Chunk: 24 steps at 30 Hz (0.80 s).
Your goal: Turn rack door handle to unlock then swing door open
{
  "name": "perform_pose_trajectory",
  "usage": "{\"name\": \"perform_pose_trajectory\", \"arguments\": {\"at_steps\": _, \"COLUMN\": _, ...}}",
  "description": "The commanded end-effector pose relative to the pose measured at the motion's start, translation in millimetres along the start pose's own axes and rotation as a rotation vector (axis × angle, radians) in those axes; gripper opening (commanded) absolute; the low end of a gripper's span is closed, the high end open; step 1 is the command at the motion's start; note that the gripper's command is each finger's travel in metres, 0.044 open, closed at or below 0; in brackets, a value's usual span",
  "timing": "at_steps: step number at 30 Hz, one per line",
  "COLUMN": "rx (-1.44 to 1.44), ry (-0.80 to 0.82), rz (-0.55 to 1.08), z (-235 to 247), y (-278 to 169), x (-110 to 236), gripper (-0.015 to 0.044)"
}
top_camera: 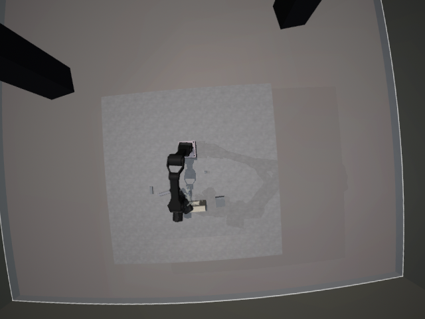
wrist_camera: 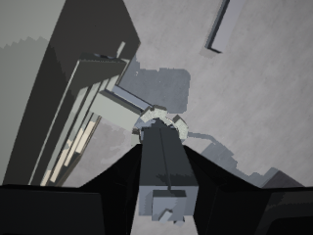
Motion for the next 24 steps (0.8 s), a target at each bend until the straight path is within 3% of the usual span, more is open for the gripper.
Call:
{"name": "perform_pose_trajectory", "arguments": {"at_steps": 1, "rx": -0.174, "ry": -0.002, "rz": 0.002, "z": 0.1, "y": 0.1, "x": -1.2, "gripper": 0.0026}}
{"name": "perform_pose_trajectory", "arguments": {"at_steps": 14, "rx": -0.806, "ry": -0.002, "rz": 0.001, "z": 0.1, "y": 0.1, "x": -1.3, "gripper": 0.0026}}
{"name": "perform_pose_trajectory", "arguments": {"at_steps": 23, "rx": -0.838, "ry": -0.002, "rz": 0.001, "z": 0.1, "y": 0.1, "x": -1.3, "gripper": 0.0026}}
{"name": "perform_pose_trajectory", "arguments": {"at_steps": 24, "rx": -0.838, "ry": -0.002, "rz": 0.001, "z": 0.1, "y": 0.1, "x": -1.3, "gripper": 0.0053}}
Point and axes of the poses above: the point midway between the two fingers, 35 mm back from their tips, its own x axis back along the fingers, its own z axis across the jaws, y = z × x, the point moved 4 cm from there along x, back along the fingers, and after that the axes turned 3 degrees about -x, right-handed, at the moved point
